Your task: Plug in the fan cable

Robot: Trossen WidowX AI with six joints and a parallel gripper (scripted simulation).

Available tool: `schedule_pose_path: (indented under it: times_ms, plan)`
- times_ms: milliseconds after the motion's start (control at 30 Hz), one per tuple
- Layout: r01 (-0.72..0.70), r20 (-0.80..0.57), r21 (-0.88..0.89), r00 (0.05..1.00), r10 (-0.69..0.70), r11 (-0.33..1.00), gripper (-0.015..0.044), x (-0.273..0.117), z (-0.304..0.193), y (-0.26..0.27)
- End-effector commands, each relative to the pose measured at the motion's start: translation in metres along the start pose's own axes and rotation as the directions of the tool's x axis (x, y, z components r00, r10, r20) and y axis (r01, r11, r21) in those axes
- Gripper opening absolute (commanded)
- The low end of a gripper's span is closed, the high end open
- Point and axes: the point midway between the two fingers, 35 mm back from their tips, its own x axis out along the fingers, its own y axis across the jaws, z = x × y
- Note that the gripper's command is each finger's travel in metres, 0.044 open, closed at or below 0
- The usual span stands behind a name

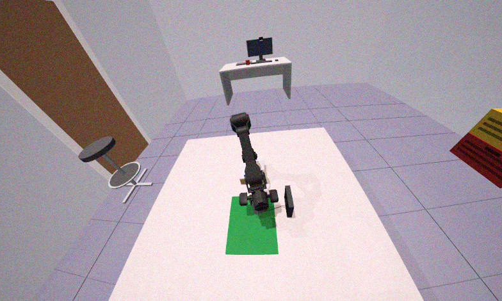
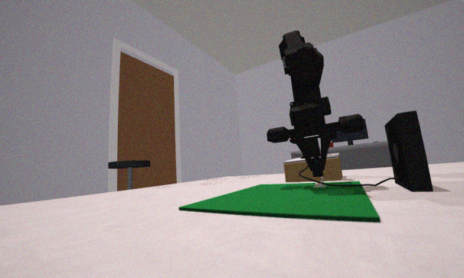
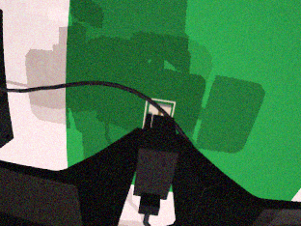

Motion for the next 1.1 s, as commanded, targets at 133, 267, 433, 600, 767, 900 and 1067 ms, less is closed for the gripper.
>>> schedule_pose_path:
  times_ms: [133, 267, 433, 600, 767, 900, 1067]
  plan:
    - [0.003, -0.001, -0.001, 1.000, -0.003, 1.000, 0.0000, 0.003, 0.000, 0.000]
    - [0.003, -0.001, -0.001, 1.000, -0.003, 1.000, 0.0000, 0.006, 0.000, 0.000]
    - [0.003, -0.001, -0.001, 1.000, -0.003, 1.000, 0.0000, 0.009, 0.000, 0.000]
    - [0.003, -0.001, -0.001, 1.000, -0.003, 1.000, 0.0000, 0.011, 0.000, -0.001]
    - [0.003, -0.001, -0.001, 1.000, -0.003, 1.000, 0.0000, 0.014, 0.000, -0.001]
    - [0.003, -0.001, -0.001, 1.000, -0.003, 1.000, 0.0000, 0.015, 0.000, -0.001]
    - [0.003, -0.001, -0.001, 1.000, -0.003, 1.000, 0.0000, 0.017, 0.000, -0.001]
